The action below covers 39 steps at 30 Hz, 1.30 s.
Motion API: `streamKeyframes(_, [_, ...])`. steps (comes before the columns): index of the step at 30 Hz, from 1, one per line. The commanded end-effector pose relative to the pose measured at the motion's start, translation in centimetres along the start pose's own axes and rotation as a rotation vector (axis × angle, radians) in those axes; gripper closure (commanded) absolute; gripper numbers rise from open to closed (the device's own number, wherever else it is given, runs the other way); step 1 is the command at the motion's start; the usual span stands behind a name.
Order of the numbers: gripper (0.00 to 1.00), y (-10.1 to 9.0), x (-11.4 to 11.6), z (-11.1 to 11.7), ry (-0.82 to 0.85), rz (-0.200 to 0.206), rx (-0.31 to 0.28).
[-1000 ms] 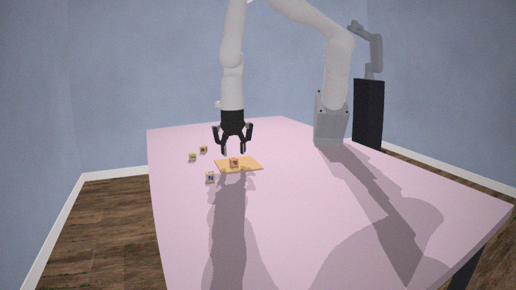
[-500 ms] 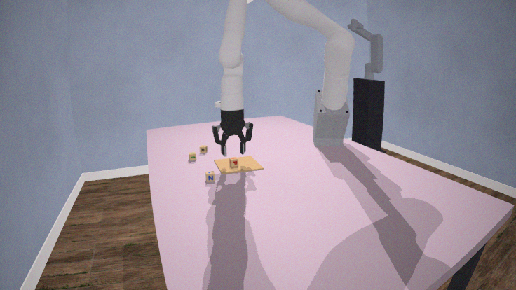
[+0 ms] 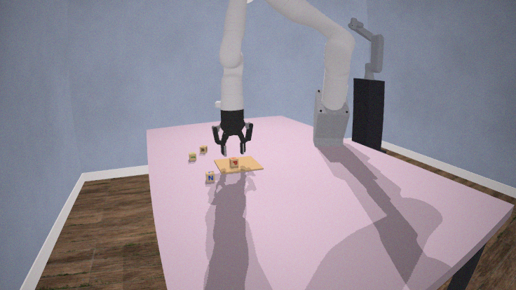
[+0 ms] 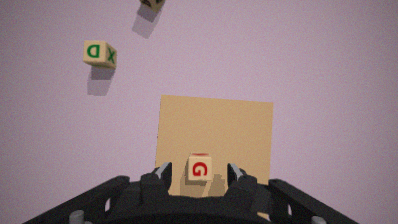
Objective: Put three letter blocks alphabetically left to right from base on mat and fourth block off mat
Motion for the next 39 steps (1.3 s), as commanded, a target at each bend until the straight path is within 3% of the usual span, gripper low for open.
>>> streamKeyframes(1, [0.38,0.1,0.0,0.0,0.0,0.0,0.0])
streamKeyframes(18, [0.38,2.6,0.0,0.0,0.0,0.0,0.0])
streamKeyframes(39, [0.38,3.2,0.0,0.0,0.0,0.0,0.0])
Point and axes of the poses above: the point where the finger pads meet when closed, its own y axis out along the fingers, its own x axis across the jaws, z = x × y, the point moved 1 cm from there along -y, back along the fingers, and after that the axes turned 15 degrees about y, right-handed, at the moved point
